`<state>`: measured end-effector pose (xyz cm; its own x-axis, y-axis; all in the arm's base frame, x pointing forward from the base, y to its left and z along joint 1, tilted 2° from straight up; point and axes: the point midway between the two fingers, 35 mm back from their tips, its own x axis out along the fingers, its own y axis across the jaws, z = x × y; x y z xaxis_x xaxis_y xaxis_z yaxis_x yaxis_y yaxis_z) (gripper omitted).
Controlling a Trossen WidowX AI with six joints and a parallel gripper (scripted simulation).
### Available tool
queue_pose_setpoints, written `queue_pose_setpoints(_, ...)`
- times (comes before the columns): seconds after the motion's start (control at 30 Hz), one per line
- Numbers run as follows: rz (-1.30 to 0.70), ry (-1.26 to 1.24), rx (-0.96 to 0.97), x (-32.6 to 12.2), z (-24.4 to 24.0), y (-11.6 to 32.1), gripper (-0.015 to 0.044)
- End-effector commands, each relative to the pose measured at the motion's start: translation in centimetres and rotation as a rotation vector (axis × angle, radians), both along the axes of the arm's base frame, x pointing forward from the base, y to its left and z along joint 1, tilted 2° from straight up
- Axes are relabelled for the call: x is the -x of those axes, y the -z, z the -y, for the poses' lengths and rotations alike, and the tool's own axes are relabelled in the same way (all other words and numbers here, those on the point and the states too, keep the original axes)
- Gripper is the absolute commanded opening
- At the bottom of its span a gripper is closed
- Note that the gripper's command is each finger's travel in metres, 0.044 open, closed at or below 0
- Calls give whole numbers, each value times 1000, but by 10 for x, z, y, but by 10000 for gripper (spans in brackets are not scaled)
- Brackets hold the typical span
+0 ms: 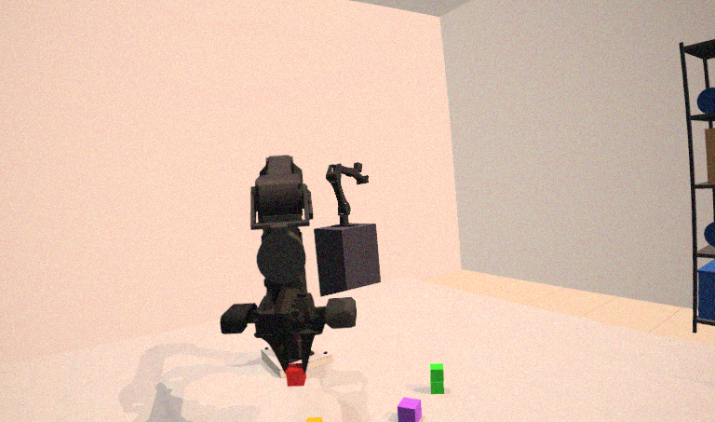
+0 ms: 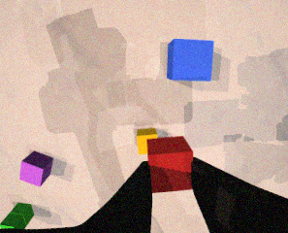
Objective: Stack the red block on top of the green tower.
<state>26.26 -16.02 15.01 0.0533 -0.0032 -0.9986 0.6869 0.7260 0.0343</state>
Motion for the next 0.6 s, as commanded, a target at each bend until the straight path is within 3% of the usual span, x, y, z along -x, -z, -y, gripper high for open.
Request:
queue_pose_setpoints(0.0,5,-4,-2,-2,-3,-3,0)
queue_pose_setpoints(0.57,1,-29,-15,-39,-85,-3,0)
